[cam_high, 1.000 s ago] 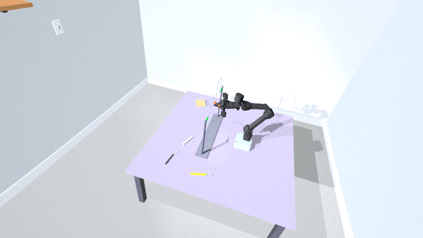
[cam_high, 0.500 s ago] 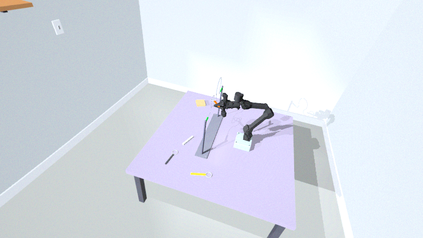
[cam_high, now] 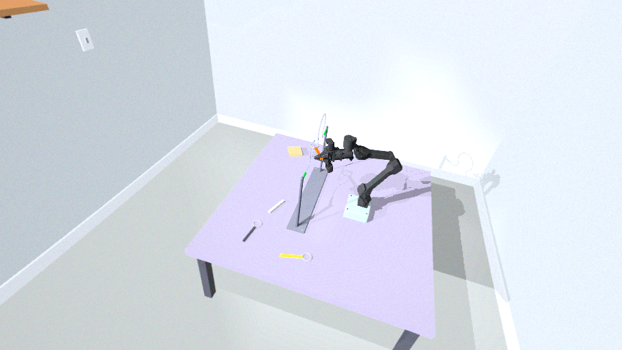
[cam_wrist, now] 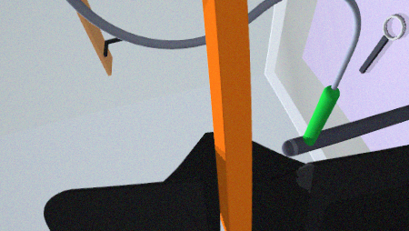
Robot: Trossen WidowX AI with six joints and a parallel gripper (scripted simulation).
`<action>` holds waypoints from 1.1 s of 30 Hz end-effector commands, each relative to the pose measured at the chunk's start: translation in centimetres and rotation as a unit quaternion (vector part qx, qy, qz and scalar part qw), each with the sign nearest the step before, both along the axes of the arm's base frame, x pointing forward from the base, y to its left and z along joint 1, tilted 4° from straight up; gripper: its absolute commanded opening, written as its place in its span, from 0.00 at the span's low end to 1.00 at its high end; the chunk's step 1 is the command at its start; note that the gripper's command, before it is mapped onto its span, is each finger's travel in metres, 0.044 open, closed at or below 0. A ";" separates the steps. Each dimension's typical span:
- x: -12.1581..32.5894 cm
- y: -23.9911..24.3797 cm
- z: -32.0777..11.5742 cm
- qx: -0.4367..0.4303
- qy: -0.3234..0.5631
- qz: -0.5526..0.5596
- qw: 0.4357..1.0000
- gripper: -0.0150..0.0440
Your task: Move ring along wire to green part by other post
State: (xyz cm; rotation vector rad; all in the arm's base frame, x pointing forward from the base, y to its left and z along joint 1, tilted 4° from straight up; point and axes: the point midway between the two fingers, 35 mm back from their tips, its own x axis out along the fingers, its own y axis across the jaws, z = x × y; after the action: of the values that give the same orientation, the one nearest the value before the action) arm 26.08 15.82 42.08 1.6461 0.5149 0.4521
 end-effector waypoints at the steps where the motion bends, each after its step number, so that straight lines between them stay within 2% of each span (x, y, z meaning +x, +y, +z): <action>1: -0.1 0.0 0.1 -0.026 -0.008 -0.003 1.000 0.00; 33: 0.1 -0.2 -2.3 -0.217 -0.024 -0.012 0.976 0.00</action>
State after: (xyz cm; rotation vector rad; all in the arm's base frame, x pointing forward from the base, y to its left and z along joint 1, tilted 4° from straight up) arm 26.20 15.79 39.63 1.2678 0.5257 0.3405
